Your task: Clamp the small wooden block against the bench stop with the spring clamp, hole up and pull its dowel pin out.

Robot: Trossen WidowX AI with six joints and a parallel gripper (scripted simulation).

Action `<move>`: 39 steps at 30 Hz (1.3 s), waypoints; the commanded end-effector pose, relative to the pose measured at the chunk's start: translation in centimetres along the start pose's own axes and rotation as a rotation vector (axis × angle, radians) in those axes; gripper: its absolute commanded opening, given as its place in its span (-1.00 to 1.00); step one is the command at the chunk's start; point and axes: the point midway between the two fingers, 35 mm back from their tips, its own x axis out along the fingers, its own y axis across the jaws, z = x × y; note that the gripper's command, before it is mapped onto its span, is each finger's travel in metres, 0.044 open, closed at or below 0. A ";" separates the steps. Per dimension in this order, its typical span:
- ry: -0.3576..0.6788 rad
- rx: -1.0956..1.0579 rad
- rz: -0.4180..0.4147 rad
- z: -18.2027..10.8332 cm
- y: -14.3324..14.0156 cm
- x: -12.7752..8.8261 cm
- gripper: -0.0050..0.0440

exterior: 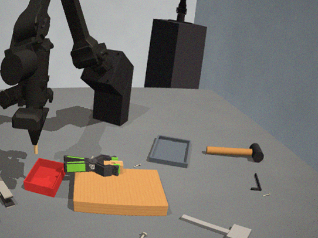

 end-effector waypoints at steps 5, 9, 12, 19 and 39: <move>0.007 -0.006 -0.010 -0.2 -0.1 1.1 -0.80; 0.007 -0.006 -0.010 -0.2 -0.1 1.4 -0.80; 0.007 -0.005 -0.011 -0.2 -0.1 1.8 -0.80; 0.008 -0.005 -0.012 -0.2 -0.1 2.6 -0.80; 0.009 -0.003 -0.015 -0.1 -0.2 4.5 -0.80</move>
